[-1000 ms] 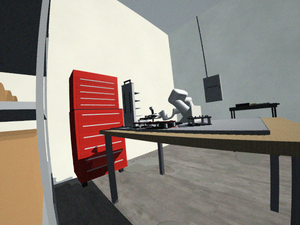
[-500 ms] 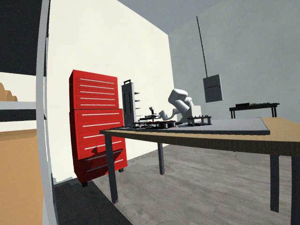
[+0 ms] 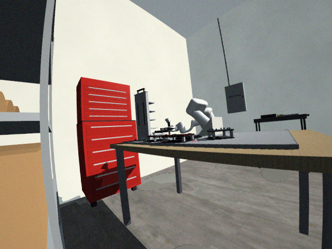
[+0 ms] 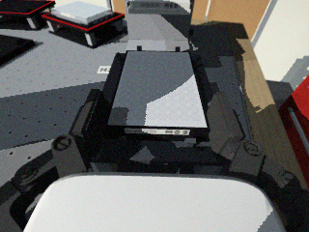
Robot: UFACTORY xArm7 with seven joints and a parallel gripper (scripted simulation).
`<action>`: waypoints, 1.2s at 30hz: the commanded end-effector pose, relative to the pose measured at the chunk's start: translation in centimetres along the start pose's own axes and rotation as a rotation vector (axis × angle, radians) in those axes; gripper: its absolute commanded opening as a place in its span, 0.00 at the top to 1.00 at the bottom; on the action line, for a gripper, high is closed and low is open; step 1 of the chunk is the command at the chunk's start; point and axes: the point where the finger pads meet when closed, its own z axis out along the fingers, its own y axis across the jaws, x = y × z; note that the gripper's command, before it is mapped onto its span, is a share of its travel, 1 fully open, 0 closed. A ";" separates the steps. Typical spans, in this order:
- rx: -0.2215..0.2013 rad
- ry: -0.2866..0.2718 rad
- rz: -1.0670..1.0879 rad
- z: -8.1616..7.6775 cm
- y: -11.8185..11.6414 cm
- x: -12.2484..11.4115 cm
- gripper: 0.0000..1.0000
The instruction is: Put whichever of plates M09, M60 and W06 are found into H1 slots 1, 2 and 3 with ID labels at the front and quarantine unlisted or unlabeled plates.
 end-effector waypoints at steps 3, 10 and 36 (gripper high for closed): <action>0.001 -0.001 -0.002 0.0 0.0 0.1 0.00; 0.001 -0.001 -0.002 0.0 0.0 0.1 0.00; 0.001 -0.001 -0.002 -1.3 0.0 0.1 0.00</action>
